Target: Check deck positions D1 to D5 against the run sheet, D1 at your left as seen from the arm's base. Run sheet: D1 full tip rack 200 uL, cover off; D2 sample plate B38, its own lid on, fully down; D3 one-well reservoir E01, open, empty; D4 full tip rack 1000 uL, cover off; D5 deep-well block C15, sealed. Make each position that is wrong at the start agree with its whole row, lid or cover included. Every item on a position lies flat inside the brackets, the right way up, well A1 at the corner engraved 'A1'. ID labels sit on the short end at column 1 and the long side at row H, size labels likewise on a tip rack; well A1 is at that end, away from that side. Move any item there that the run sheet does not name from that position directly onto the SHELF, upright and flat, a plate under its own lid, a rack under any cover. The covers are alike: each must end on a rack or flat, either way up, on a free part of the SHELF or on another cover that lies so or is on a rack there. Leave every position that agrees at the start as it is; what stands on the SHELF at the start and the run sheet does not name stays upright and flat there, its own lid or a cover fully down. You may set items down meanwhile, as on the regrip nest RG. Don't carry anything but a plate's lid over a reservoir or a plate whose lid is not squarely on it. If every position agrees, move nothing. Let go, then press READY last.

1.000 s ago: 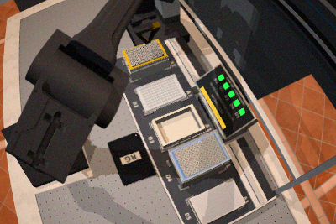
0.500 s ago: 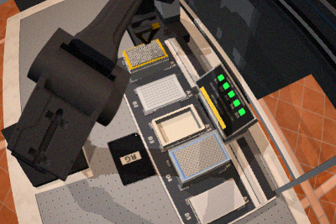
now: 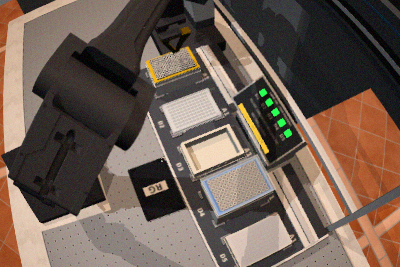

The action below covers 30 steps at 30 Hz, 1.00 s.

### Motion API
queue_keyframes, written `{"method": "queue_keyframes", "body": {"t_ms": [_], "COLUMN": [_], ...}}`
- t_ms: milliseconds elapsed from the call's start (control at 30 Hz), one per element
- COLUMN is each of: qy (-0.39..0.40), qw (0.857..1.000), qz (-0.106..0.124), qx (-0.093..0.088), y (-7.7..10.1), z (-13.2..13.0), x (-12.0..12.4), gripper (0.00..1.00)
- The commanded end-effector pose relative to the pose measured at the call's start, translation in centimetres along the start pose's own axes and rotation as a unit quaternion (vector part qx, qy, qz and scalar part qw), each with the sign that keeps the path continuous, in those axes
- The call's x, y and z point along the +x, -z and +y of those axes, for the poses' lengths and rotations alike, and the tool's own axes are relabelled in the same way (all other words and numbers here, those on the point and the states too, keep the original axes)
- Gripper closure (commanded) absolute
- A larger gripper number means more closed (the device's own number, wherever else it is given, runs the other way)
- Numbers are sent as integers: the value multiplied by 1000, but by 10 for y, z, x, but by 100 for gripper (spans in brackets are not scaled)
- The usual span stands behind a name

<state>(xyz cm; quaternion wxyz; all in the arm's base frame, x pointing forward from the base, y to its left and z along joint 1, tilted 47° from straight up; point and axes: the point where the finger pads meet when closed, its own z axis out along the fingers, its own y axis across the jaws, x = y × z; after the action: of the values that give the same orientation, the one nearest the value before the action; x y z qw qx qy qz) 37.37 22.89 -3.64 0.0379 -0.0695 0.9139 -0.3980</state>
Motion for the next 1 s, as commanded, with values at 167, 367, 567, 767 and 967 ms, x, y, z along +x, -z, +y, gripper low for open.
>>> {"method": "queue_keyframes", "body": {"t_ms": [167, 367, 567, 767, 967], "qy": [-32, -24, -23, -26, -25], "qw": [999, 999, 1000, 1000, 1000], "qz": [-15, -24, 1, -2, -3], "qx": [-21, -22, -6, -5, -8], "y": [29, 51, 35, 37, 34], "z": [-6, 1, -9, -19, -39], "x": [-21, -16, -9, 2, 13], "gripper": [0, 0, 0, 0, 0]}}
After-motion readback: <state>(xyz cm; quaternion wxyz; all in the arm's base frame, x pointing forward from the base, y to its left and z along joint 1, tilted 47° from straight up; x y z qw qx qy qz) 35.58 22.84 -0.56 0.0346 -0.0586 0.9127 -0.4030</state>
